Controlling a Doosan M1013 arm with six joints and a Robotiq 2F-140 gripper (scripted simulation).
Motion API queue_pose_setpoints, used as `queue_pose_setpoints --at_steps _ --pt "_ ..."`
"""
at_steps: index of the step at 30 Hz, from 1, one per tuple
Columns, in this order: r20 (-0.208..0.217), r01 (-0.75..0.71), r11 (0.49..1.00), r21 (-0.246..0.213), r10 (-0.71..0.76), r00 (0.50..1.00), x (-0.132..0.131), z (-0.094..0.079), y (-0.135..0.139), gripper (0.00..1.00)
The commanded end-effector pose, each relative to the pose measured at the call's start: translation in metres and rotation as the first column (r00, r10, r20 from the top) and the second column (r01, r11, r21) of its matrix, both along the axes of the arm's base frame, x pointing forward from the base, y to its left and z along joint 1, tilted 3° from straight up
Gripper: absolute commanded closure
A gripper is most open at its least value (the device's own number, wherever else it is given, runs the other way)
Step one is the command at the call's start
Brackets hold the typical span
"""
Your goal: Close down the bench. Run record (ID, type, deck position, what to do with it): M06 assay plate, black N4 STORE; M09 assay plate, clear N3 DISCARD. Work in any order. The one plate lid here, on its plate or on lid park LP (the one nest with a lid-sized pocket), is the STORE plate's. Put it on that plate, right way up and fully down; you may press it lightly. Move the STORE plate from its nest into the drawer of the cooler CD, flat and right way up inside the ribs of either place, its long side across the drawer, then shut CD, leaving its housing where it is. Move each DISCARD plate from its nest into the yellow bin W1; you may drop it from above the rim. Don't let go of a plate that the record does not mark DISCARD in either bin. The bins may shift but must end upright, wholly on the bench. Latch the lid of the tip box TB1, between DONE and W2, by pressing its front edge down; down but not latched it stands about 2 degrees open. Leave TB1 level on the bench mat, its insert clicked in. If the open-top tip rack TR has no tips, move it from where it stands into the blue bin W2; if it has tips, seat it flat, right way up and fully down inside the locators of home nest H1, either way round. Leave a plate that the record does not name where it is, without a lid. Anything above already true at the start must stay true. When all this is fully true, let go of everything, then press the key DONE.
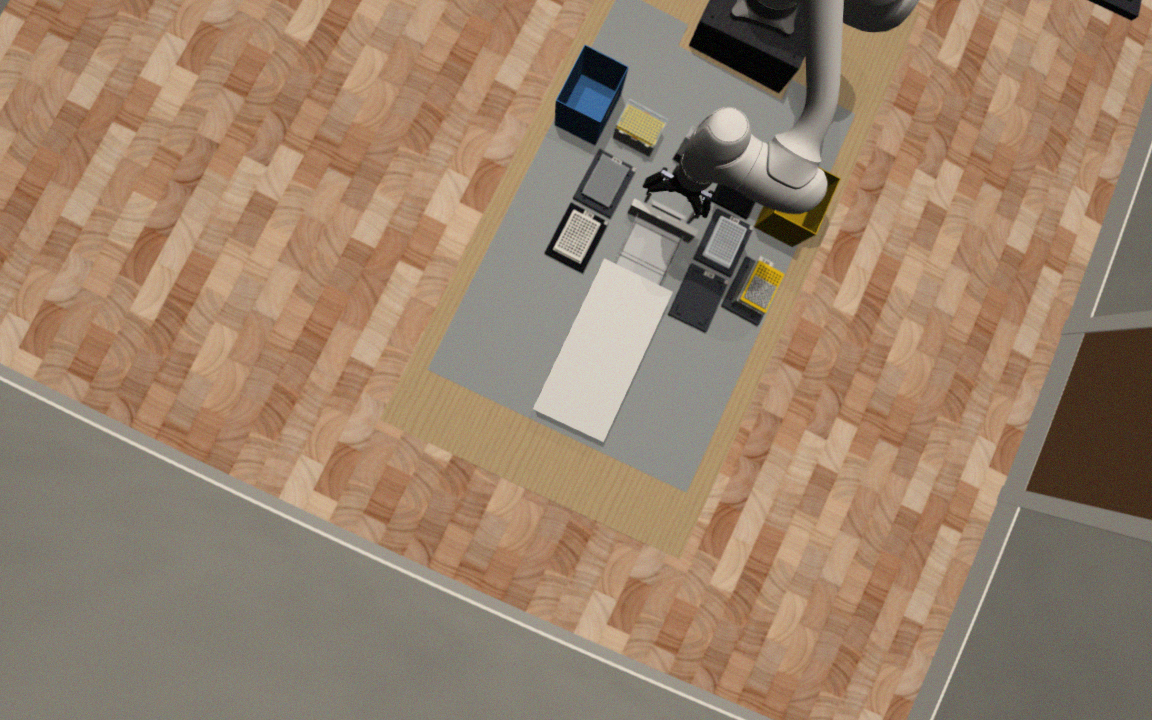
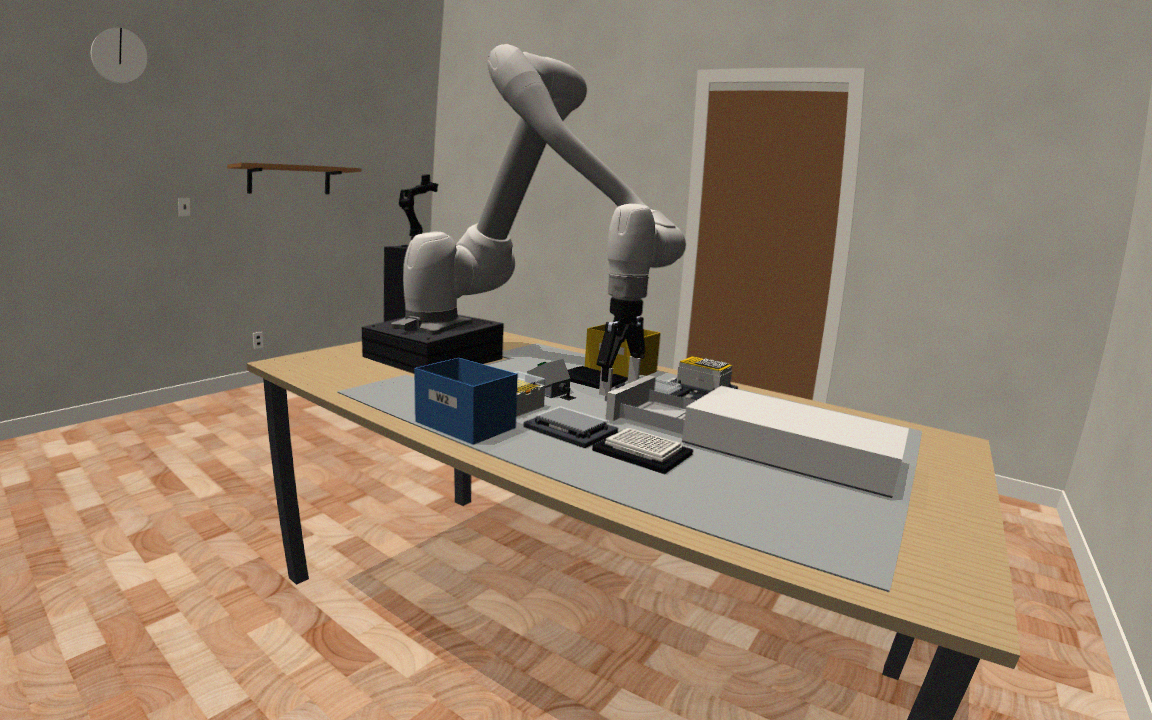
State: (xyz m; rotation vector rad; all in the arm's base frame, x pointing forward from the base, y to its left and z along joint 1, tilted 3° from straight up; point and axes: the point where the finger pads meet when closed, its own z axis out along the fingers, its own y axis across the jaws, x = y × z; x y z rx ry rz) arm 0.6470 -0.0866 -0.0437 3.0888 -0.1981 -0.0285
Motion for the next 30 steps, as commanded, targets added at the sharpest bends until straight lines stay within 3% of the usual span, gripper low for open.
queue_pose_setpoints --at_steps 1,30 --pt "0.000 0.000 1.000 0.000 0.000 1.000 0.000 0.004 0.000 0.13" --pt "0.000 0.000 1.000 0.000 0.000 1.000 0.001 0.040 0.002 0.13"
